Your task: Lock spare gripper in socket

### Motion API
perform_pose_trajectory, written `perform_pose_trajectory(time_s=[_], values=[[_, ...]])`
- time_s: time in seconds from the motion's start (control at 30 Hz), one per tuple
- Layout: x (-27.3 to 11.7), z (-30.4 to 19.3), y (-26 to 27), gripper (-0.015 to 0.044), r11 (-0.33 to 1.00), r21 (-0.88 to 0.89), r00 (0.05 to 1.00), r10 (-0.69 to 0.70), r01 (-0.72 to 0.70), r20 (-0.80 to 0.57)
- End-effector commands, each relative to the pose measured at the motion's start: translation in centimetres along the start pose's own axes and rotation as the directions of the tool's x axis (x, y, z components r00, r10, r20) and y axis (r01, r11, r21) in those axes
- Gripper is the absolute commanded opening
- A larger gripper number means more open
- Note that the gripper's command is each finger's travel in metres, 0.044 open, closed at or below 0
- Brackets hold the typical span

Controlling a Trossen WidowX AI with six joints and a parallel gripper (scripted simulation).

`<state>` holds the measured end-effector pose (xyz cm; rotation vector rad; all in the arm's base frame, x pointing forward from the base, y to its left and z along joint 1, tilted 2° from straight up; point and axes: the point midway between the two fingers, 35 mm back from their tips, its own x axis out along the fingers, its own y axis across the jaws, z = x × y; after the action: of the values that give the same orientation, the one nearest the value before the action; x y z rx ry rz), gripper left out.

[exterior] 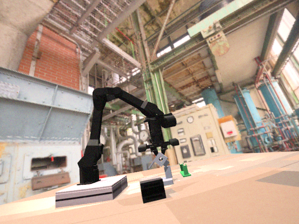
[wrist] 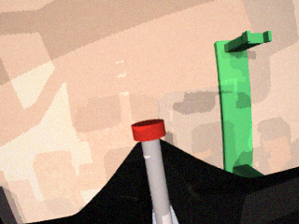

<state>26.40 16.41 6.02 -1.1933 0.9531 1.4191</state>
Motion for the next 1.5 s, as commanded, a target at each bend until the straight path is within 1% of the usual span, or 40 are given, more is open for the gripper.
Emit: perform_pose_trajectory(time_s=[0.0,1.47], values=[[0.2,0.3,0.0,0.0,1.0,0.001,1.0,0.0,0.0,0.0],[0.5,3.9,0.0,0.0,1.0,-0.001,1.0,-0.003,0.003,-0.008]])
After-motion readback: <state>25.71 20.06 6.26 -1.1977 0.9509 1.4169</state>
